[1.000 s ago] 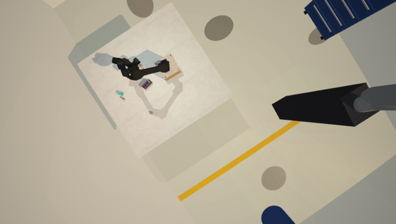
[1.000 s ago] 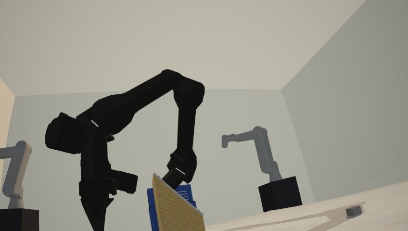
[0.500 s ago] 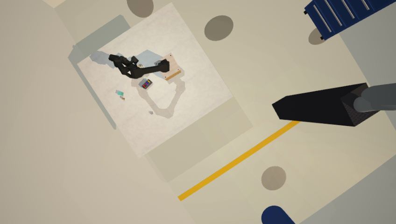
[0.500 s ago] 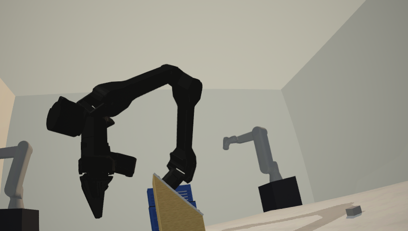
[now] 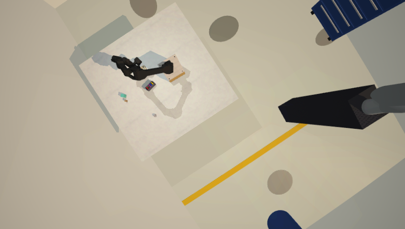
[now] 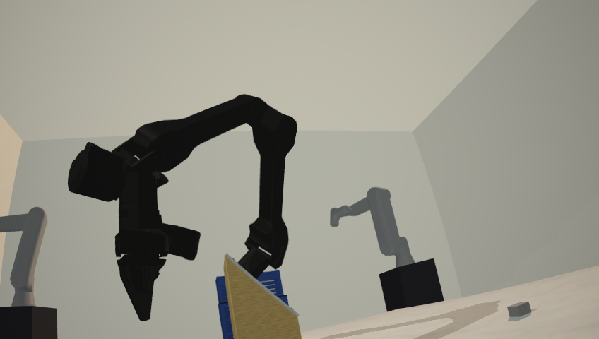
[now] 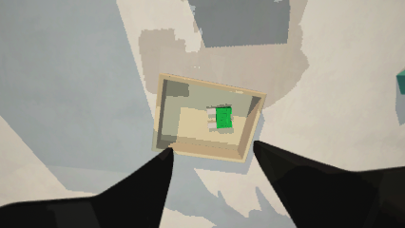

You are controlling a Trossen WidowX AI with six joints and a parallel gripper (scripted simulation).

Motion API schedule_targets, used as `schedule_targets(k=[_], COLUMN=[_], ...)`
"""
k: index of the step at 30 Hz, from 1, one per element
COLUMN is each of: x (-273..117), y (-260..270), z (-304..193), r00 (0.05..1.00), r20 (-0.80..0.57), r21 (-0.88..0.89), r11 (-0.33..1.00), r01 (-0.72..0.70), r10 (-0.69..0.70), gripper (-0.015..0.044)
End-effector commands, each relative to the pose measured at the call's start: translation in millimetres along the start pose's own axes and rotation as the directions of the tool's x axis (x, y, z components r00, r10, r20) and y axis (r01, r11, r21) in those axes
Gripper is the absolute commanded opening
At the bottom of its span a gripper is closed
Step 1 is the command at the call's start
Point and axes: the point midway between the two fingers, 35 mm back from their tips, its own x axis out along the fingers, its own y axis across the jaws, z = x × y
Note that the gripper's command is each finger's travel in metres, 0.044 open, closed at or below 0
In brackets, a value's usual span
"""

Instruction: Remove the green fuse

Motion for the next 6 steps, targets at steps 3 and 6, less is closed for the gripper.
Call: schedule_targets(k=[3, 6], x=[0.0, 0.0], y=[0.0, 0.0], z=[0.0, 0.0], r00=[1.0, 1.0], r20=[0.0, 0.0], r21=[0.0, 0.0], r11=[1.0, 1.0], r01=[0.0, 0.0], r10=[0.0, 0.0], gripper=[0.033, 0.033])
